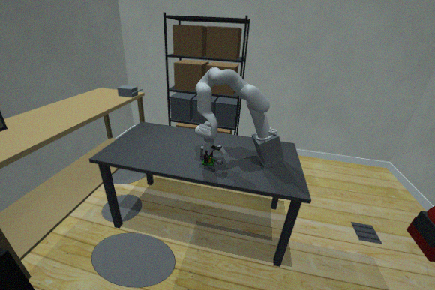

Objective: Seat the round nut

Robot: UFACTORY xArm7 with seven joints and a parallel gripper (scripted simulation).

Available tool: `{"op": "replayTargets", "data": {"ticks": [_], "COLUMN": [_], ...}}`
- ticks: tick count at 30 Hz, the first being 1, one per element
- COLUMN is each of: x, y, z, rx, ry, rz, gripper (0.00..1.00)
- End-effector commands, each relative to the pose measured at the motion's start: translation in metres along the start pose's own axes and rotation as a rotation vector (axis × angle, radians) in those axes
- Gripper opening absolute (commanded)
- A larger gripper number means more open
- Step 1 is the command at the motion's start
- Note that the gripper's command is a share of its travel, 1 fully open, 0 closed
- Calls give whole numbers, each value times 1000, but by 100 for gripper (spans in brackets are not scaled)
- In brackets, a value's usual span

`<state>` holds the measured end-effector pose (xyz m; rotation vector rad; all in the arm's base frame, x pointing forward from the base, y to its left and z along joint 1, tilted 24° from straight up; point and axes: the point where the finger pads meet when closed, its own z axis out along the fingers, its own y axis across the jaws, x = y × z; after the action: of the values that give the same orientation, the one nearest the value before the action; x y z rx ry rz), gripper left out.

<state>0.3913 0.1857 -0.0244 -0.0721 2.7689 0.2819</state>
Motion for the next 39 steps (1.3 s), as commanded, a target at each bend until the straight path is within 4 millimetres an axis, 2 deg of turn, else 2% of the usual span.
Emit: {"op": "replayTargets", "data": {"ticks": [1,9,20,35,37,39], "x": [-1,-3,-12,-28,-28,-27], "y": [0,2,11,32,32,32], "z": [-1,-4,-25,-99,-99,-109], "rx": [-1,-13,-75,-187,-187,-186], "ry": [-2,-2,-5,0,0,2], "rz": [0,5,27,37,37,32], "gripper": [100,100,100,100,100,100]}}
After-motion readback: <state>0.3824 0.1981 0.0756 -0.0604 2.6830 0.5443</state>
